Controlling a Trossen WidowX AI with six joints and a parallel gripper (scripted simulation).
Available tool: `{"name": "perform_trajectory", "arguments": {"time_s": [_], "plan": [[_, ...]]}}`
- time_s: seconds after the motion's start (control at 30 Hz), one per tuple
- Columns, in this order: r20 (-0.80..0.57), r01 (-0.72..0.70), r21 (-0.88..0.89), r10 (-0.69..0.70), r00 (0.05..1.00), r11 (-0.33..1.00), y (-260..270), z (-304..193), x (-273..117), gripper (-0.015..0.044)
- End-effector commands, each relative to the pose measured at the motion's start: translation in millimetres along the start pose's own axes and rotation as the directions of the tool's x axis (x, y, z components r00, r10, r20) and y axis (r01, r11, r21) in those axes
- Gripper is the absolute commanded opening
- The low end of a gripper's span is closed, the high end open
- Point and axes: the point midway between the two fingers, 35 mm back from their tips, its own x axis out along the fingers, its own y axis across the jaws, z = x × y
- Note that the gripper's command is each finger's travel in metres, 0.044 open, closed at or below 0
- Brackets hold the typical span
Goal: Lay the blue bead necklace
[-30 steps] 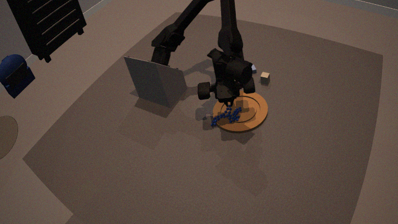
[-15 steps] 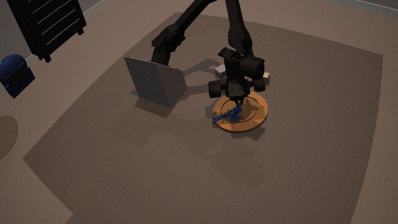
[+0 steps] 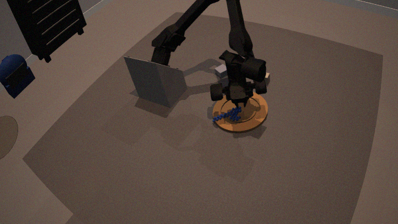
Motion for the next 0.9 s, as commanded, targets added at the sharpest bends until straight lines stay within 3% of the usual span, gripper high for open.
{"name": "perform_trajectory", "arguments": {"time_s": [0.0, 0.33, 0.87], "plan": [[-0.002, 0.002, 0.000, -0.002, 1.000, 1.000, -0.5, -0.5, -0.1, 0.0184], [-0.007, 0.006, 0.005, -0.006, 1.000, 1.000, -1.7, -1.6, -10.1, 0.0440], [-0.010, 0.007, 0.007, -0.007, 1.000, 1.000, -2.7, -2.5, -14.3, 0.0440]]}}
